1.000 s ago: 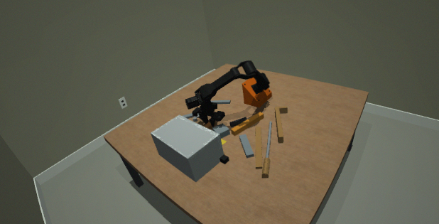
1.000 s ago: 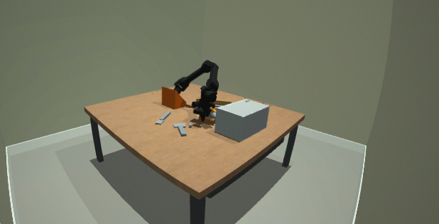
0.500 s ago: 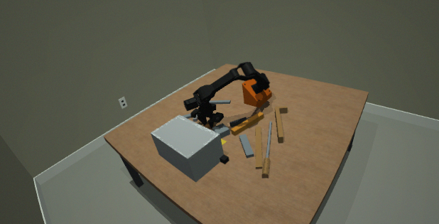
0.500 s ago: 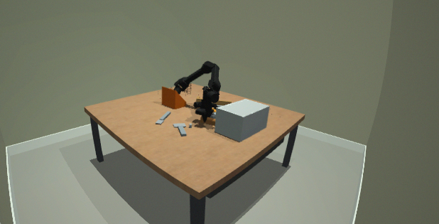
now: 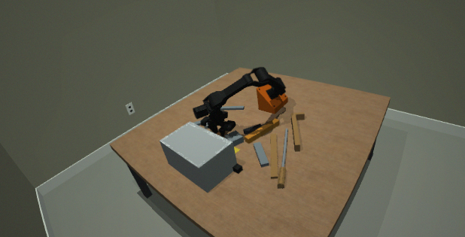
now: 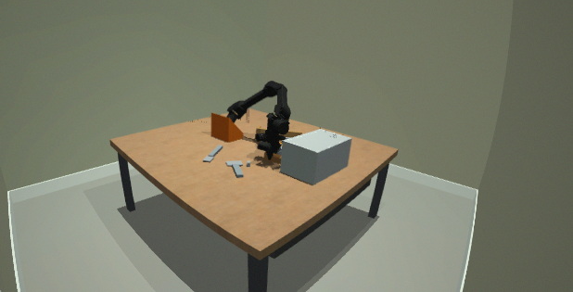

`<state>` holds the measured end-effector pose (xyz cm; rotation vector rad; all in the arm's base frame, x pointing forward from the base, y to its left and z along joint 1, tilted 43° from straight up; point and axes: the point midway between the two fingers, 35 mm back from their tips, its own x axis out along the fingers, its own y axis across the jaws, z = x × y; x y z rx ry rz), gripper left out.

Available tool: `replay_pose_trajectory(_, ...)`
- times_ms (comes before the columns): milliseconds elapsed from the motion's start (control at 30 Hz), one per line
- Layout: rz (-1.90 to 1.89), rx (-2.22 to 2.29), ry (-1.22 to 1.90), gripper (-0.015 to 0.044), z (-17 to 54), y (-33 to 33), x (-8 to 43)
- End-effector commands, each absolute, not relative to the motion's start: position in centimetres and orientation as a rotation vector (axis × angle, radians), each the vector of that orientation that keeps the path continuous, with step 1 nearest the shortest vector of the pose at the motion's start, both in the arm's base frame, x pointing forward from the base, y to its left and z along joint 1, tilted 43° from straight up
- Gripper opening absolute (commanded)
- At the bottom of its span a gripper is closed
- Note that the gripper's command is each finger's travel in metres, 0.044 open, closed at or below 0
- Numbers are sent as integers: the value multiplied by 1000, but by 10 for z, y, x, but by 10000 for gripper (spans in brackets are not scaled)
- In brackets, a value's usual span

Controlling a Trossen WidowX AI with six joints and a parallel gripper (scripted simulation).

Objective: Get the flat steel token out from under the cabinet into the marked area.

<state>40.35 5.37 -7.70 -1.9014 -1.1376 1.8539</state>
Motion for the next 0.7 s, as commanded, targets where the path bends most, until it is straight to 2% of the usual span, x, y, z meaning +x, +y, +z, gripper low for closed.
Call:
replay_pose_trajectory(0, 1852, -1905, -1138, 0, -76, 56, 407)
replay_pose_trajectory(667, 1852, -1904, -1138, 0, -67, 65, 399)
